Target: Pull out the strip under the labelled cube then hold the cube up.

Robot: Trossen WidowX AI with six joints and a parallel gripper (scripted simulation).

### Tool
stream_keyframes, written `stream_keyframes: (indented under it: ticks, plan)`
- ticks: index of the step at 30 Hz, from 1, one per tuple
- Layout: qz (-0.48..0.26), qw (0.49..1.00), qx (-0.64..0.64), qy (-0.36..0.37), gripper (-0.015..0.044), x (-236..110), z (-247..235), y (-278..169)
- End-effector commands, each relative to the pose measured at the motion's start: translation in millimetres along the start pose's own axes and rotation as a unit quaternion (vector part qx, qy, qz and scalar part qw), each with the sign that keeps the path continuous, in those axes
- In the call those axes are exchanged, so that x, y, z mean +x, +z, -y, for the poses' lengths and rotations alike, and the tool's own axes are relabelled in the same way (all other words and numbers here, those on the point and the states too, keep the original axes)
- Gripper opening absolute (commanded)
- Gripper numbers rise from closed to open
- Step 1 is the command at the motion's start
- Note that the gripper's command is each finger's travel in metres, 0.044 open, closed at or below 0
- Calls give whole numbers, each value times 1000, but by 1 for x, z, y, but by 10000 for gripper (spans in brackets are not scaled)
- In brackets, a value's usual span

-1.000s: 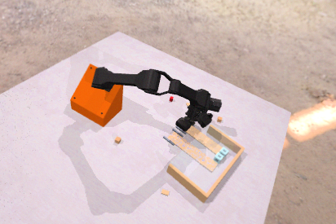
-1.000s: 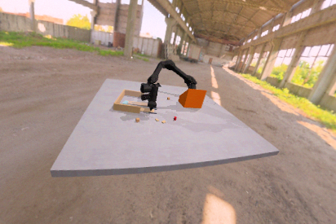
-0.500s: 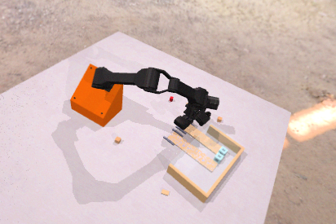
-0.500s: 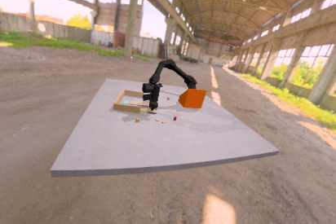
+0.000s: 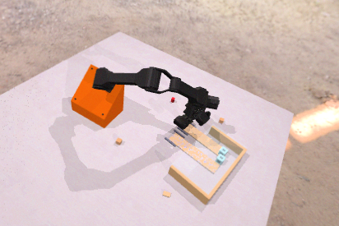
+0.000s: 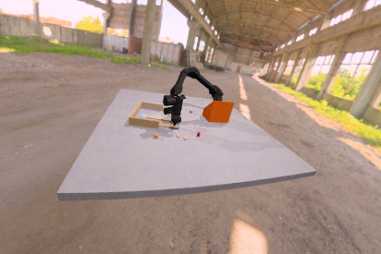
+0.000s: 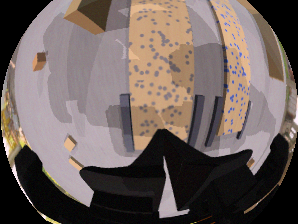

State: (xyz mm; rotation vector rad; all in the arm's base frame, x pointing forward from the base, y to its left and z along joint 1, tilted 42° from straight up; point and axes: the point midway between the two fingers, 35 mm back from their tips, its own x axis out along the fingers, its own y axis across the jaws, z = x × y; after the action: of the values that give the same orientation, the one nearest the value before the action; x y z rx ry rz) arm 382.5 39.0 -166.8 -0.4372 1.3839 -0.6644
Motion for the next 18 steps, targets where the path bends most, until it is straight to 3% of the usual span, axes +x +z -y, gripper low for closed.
stream_keyframes:
  ticks: [1, 18]
  plan:
    - [0, 1000, 4, 2, 0, -4, 0, 5]
    - [0, 1000, 4, 2, 0, 2, 0, -11]
